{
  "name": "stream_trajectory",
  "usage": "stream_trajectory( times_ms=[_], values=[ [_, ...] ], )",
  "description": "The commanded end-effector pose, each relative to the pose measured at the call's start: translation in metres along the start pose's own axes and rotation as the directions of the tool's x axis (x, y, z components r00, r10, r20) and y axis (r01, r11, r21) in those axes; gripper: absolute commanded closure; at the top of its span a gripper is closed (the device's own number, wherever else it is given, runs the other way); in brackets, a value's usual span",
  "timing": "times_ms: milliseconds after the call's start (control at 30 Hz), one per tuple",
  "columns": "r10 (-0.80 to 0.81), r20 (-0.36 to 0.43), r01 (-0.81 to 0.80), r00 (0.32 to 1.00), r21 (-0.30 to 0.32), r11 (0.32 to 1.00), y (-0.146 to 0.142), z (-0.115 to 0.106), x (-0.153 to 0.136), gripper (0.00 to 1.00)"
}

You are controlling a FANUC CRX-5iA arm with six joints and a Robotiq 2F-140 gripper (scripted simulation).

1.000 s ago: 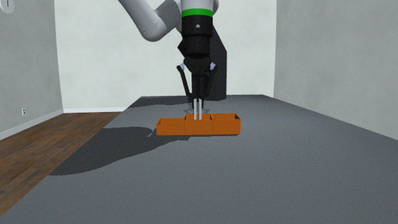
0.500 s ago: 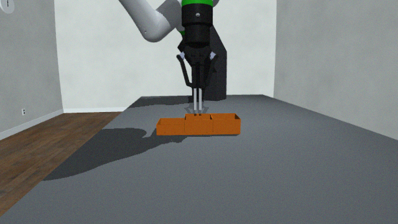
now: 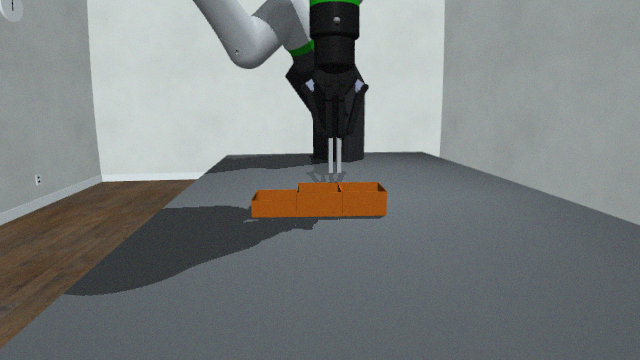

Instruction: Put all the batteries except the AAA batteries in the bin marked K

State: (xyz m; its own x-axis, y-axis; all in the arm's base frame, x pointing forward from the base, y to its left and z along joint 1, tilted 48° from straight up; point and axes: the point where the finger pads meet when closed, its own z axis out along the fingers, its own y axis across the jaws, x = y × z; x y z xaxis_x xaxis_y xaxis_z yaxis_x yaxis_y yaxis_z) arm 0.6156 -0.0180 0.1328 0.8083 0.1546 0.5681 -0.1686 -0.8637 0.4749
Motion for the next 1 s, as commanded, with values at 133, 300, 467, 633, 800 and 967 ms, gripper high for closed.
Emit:
stream_trajectory(
  times_ms=[133,300,467,633,800,967],
  values=[
    [0.001,0.0,-0.001,1.0,-0.001,1.0,-0.043,0.0,0.001,0.95],
    [0.001,0.0,-0.001,1.0,-0.001,1.0,-0.052,0.0,0.001,0.95],
    [0.001,0.0,-0.001,1.0,-0.001,1.0,-0.052,0.005,0.001,0.95],
    [0.001,0.0,-0.001,1.0,-0.001,1.0,-0.052,0.019,0.001,0.95],
    [0.001,0.0,-0.001,1.0,-0.001,1.0,-0.052,0.029,0.001,0.95],
    [0.001,0.0,-0.001,1.0,-0.001,1.0,-0.052,0.04,0.001,0.95]
  ],
)
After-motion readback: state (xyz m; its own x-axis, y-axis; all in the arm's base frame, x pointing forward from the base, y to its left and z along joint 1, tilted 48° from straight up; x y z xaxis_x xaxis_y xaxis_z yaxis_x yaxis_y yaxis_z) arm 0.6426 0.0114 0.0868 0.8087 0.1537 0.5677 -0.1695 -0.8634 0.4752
